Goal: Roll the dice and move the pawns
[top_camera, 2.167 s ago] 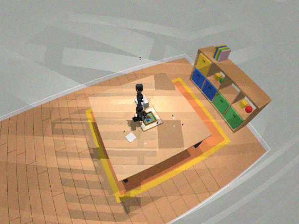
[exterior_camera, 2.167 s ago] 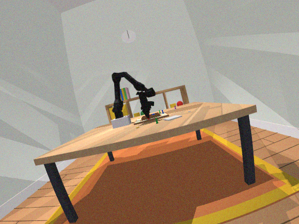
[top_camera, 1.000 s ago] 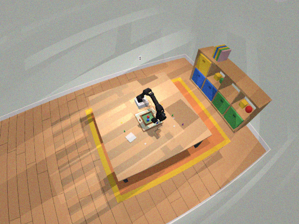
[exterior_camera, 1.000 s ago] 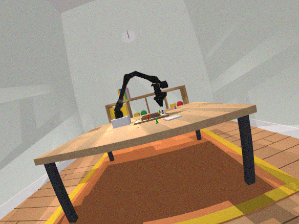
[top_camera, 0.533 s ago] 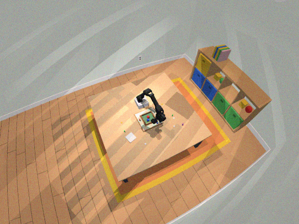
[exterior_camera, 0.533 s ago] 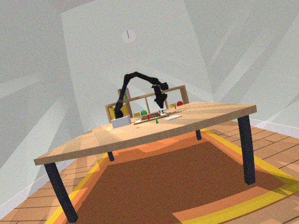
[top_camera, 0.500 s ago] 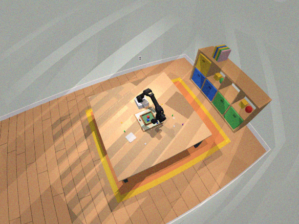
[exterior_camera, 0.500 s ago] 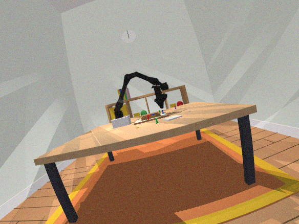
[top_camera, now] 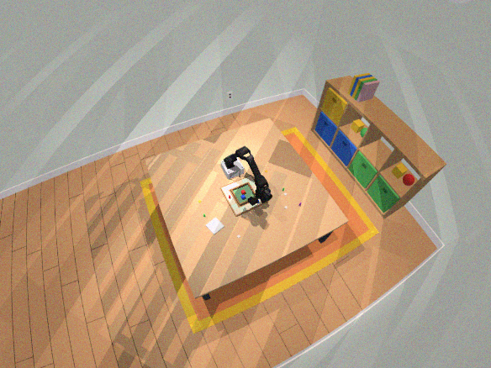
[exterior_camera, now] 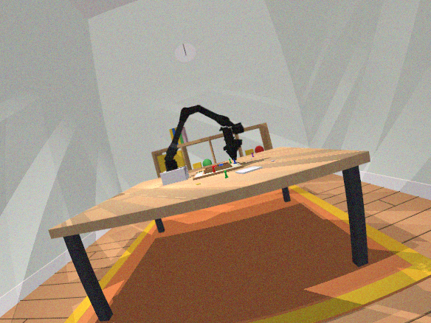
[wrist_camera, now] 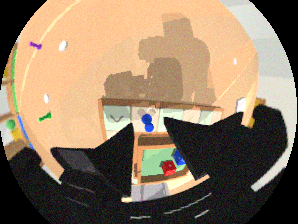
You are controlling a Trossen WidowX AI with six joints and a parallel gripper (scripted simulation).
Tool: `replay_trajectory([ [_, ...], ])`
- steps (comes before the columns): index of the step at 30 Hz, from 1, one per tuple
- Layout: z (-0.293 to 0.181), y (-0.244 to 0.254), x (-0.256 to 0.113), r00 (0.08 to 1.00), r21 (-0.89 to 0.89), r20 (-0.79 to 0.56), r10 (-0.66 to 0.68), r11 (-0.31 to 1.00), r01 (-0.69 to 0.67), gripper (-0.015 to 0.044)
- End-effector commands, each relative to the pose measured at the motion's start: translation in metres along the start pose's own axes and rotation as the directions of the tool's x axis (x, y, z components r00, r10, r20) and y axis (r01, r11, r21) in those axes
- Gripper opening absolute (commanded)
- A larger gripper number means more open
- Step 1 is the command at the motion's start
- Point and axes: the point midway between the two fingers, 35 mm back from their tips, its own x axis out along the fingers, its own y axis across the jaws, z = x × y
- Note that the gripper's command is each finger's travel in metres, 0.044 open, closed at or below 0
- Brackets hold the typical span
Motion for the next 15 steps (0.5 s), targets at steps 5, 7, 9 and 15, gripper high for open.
replay_trajectory([
  [5,-0.0023,0.0002,0.0128,1.000,0.003,-0.006,0.000,1.000,0.000,0.0200],
  [7,-0.0023,0.0002,0.0128,1.000,0.003,-0.006,0.000,1.000,0.000,0.0148],
  [9,-0.0023,0.0002,0.0128,1.000,0.003,-0.006,0.000,1.000,0.000,0.0095],
  [15,-0.0023,0.0002,0.0128,1.000,0.003,-0.006,0.000,1.000,0.000,0.0016],
])
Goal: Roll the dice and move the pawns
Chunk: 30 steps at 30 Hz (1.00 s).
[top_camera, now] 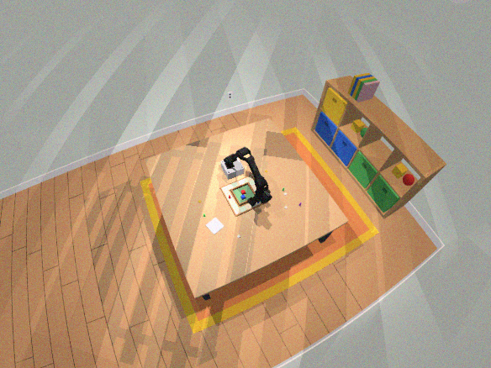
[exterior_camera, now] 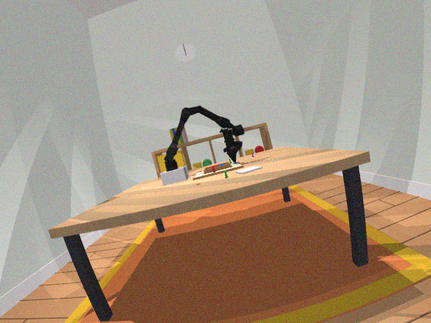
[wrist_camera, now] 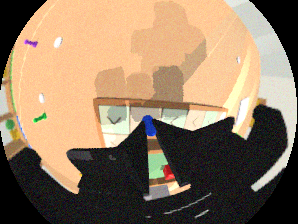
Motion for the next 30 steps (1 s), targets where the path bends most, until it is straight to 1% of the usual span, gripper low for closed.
replay_trajectory([
  [1,0.000,0.000,0.001,1.000,0.003,0.001,0.000,1.000,0.000,0.0009],
  [6,0.001,0.000,-0.003,1.000,0.003,0.001,0.000,1.000,0.000,0.0000],
  [16,0.011,-0.002,-0.062,1.000,0.003,0.002,0.000,1.000,0.000,0.0000],
  [25,0.009,-0.002,-0.118,1.000,0.003,0.002,0.000,1.000,0.000,0.0000],
  [27,0.007,-0.002,-0.126,1.000,0.003,0.002,0.000,1.000,0.000,0.0000],
  [30,0.007,-0.002,-0.127,1.000,0.003,0.002,0.000,1.000,0.000,0.0000],
])
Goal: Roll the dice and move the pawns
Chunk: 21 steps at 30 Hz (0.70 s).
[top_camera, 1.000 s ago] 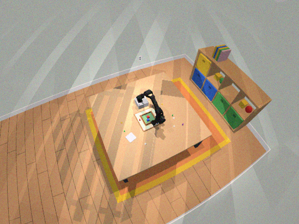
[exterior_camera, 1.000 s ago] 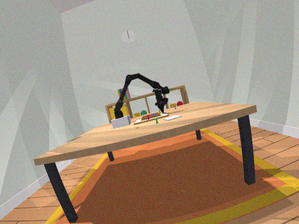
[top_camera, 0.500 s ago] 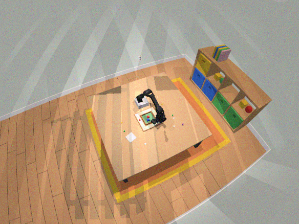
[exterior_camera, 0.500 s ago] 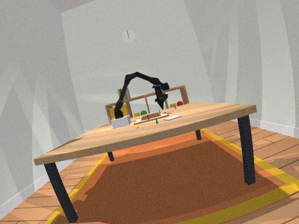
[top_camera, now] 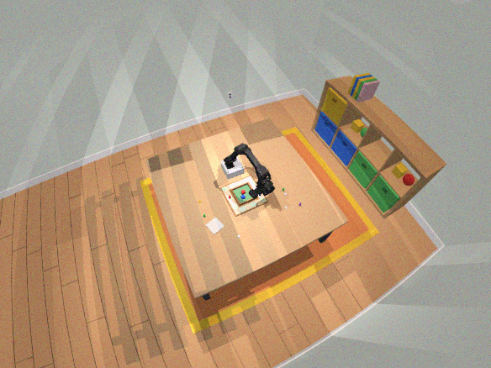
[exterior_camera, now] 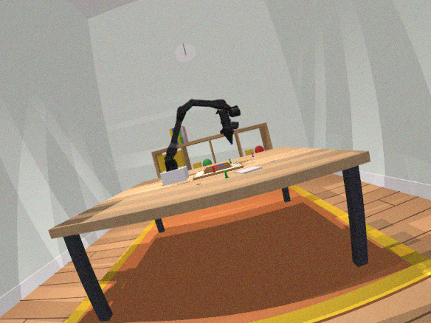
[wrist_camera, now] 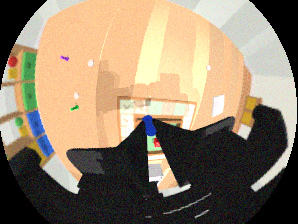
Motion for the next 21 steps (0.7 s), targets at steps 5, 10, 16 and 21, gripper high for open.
replay_trajectory([
  [5,-0.008,0.010,0.004,1.000,-0.001,-0.007,0.001,1.000,-0.001,0.0000],
  [10,-0.018,0.021,0.015,1.000,0.000,-0.007,0.002,1.000,-0.002,0.0000],
  [16,-0.030,0.033,0.027,1.000,0.000,-0.008,0.003,1.000,-0.003,0.0000],
  [21,-0.041,0.042,0.037,1.000,0.000,-0.009,0.004,1.000,-0.004,0.0000],
])
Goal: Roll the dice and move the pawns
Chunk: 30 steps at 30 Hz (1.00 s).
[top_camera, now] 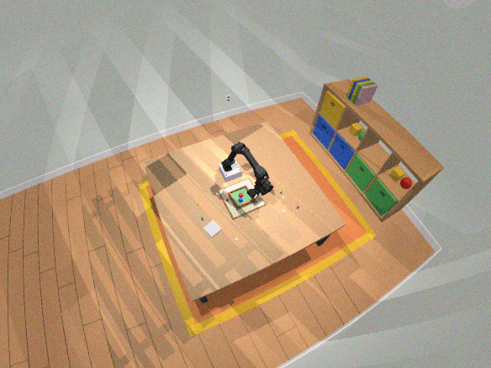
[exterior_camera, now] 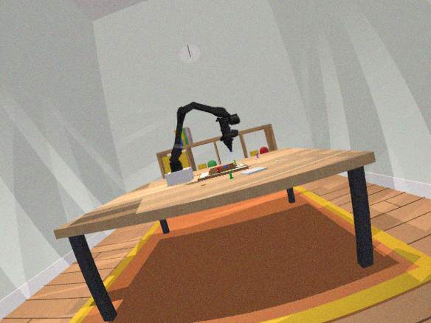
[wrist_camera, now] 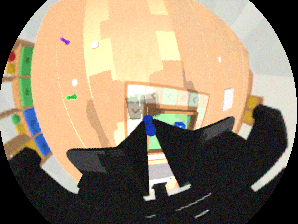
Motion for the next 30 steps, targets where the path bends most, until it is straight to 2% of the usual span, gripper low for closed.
replay_trajectory([
  [1,-0.010,0.007,0.008,1.000,0.003,-0.001,0.001,1.000,-0.001,0.0000],
  [17,-0.054,0.032,0.042,1.000,0.003,-0.005,0.003,1.000,-0.003,0.0000],
  [30,-0.056,0.033,0.078,1.000,0.003,-0.006,0.003,1.000,-0.003,0.0000],
])
